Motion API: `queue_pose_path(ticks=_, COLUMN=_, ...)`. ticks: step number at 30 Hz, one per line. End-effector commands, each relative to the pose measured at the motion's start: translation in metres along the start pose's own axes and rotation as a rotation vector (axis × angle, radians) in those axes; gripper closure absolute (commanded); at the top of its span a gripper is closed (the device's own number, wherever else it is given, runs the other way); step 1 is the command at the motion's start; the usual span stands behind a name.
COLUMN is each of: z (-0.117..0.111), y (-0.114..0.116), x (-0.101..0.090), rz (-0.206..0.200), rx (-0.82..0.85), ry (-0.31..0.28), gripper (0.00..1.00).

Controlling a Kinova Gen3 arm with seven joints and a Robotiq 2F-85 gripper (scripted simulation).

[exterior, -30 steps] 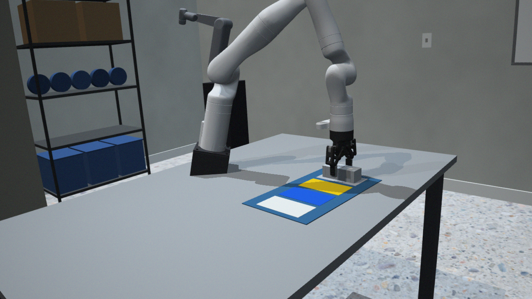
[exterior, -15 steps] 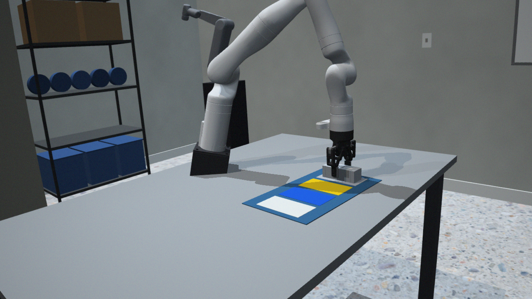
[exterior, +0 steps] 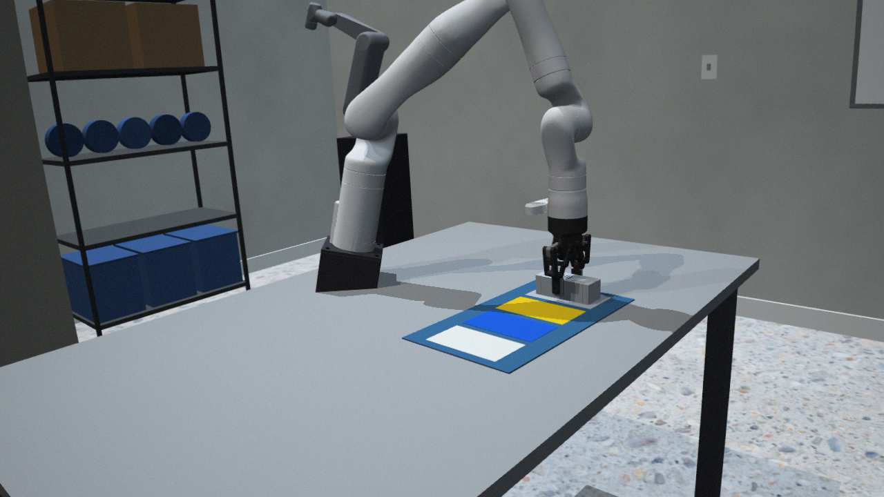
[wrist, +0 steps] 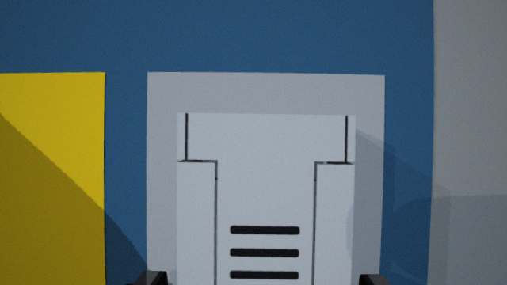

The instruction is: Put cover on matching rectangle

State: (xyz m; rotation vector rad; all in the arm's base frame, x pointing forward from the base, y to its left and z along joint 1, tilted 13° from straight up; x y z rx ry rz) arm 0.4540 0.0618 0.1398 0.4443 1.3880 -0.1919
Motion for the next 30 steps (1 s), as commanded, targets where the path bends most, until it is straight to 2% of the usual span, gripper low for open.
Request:
queue_pose_path(ticks=1, z=0.0004, y=0.0002, x=-0.0007, rz=0.001, rx=0.0, ry=-0.001, gripper=0.27)
queue_pose_path(ticks=14, z=0.0004, y=0.0002, x=-0.0007, rz=0.001, rx=0.0, ry=-0.001, gripper=0.27)
queue_pose_path(ticks=15, z=0.0004, y=0.0002, x=-0.0007, rz=0.001, rx=0.0, ry=-0.001, gripper=1.0)
queue_pose_path(ticks=30, z=0.0004, y=0.0002, x=-0.0007, rz=0.001, rx=0.0, ry=-0.001, gripper=1.0)
Point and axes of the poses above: the point where the finger pads meet when closed, its own x axis out along the fingers, its own y axis across the jaws, z = x × y, the point moved 10 cm from there along -x, back along the fingers, and after that the axes turned 12 degrees about x, right-handed, at the moved point
